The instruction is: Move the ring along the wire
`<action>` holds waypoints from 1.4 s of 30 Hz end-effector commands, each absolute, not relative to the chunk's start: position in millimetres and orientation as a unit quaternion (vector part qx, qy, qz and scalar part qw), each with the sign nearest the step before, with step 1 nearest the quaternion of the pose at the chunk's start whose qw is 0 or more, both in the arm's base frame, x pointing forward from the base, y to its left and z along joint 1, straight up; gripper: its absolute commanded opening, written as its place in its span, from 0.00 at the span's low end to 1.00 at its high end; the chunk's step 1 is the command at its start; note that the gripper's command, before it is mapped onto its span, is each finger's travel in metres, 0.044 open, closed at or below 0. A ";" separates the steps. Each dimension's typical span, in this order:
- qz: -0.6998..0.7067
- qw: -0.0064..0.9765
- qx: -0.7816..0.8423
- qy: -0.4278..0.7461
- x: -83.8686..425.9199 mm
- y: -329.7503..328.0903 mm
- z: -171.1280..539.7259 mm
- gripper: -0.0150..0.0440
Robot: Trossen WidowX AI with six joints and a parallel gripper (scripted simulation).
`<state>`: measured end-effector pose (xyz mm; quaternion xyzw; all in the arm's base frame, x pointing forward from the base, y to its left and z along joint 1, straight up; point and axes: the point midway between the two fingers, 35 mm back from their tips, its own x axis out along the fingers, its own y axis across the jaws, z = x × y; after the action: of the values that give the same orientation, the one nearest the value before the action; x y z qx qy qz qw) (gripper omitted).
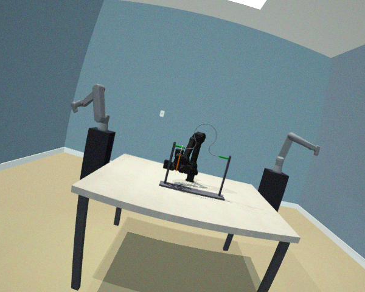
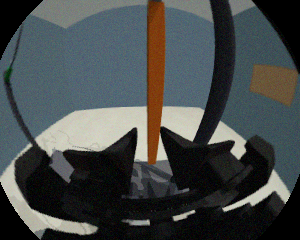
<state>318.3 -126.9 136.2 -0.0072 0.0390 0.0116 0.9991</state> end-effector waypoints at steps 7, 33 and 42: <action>0.009 0.999 -0.006 0.036 319.4 -127.8 137.7 0.53; 0.011 0.999 -0.008 0.038 319.2 -127.0 138.5 0.00; 0.008 0.999 -0.007 0.038 319.2 -126.2 154.0 0.00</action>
<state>318.3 -125.2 146.0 -0.0056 0.0412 0.0114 0.9991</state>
